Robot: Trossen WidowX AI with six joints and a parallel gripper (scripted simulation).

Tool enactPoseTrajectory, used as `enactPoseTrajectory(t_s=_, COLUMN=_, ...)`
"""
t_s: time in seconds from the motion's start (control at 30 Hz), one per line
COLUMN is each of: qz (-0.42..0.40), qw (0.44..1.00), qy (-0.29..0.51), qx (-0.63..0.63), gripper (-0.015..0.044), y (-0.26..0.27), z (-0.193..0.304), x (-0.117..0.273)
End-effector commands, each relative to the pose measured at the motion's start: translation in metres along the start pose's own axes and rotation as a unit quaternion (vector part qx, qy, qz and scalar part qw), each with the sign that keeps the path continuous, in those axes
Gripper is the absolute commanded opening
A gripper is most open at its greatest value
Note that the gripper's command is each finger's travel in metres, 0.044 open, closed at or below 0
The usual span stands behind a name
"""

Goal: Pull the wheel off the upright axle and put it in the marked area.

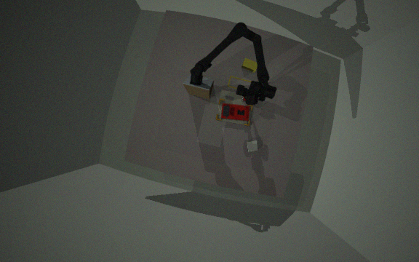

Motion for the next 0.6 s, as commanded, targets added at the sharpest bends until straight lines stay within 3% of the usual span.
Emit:
enactPoseTrajectory(t_s=0.0, qz=-0.003, qw=1.000, qy=0.000, qx=0.001, gripper=0.0000, y=0.0010, z=-0.0006, x=0.0037)
enactPoseTrajectory(t_s=0.57, qz=-0.003, qw=1.000, qy=0.000, qx=0.001, gripper=0.0000, y=0.0009, z=-0.0007, x=0.0093)
Point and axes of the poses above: the point midway between the two fingers, 35 mm back from their tips, its own x axis back along the fingers, its own y axis across the jaws, z = x × y, the point moved 5 cm from there along x, back along the fingers, and after that the axes turned 12 degrees about x, right-handed, at the moved point
